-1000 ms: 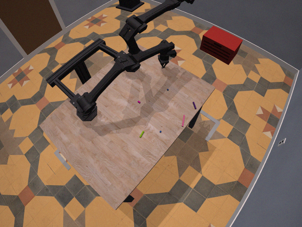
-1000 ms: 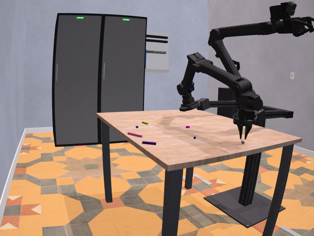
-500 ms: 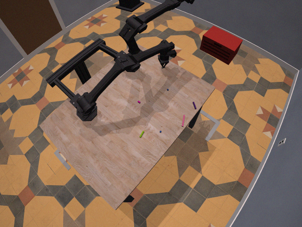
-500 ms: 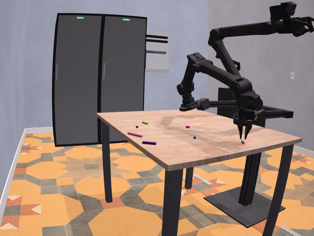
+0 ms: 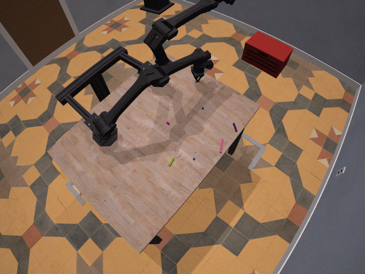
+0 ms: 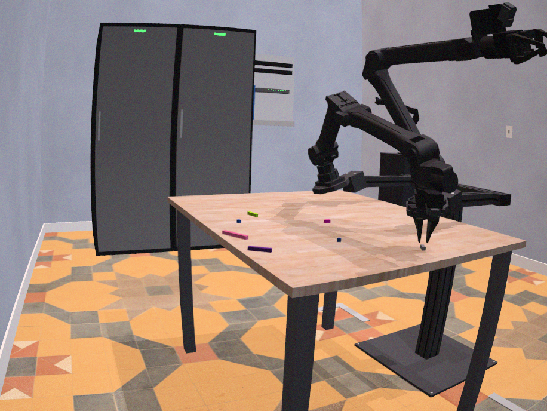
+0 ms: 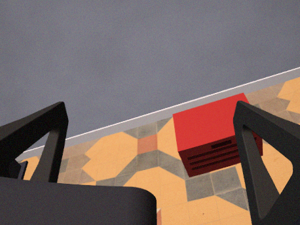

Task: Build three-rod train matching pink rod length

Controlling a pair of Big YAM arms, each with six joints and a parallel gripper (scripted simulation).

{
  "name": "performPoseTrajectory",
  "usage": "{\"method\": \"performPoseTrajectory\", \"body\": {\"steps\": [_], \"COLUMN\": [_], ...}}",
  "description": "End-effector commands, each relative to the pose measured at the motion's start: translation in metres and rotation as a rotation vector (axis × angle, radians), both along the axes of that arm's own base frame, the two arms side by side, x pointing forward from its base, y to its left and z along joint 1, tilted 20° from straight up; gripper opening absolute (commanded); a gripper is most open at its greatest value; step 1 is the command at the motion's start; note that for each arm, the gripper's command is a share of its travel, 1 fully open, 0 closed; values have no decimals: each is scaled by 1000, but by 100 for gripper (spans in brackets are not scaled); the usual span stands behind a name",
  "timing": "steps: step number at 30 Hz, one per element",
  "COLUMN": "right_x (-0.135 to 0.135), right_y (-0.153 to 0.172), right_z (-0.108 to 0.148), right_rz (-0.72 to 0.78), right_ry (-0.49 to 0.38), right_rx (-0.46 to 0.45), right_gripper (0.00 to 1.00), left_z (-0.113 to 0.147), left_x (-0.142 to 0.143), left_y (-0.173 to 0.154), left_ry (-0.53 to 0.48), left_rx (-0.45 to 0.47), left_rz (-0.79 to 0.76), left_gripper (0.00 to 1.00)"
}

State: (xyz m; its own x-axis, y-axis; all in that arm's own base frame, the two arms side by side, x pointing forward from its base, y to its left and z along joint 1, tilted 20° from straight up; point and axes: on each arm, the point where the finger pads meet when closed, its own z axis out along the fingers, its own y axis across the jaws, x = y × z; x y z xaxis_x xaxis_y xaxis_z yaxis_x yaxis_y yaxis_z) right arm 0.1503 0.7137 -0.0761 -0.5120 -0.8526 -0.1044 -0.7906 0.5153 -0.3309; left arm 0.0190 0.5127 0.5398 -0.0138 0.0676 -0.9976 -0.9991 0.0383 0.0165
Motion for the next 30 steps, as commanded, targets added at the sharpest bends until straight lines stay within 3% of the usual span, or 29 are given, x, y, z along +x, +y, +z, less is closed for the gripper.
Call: {"method": "performPoseTrajectory", "body": {"steps": [1,30], "right_x": [-3,-5], "right_y": [10,11], "right_z": [11,10], "right_rz": [20,22], "right_ry": [-6,-6], "right_rx": [30,31], "right_gripper": [23,23], "left_z": [11,11], "left_x": [-7,-7], "left_y": [-7,-7], "left_ry": [-17,-17], "left_rx": [31,31], "left_rz": [16,16], "left_gripper": [100,100]}}
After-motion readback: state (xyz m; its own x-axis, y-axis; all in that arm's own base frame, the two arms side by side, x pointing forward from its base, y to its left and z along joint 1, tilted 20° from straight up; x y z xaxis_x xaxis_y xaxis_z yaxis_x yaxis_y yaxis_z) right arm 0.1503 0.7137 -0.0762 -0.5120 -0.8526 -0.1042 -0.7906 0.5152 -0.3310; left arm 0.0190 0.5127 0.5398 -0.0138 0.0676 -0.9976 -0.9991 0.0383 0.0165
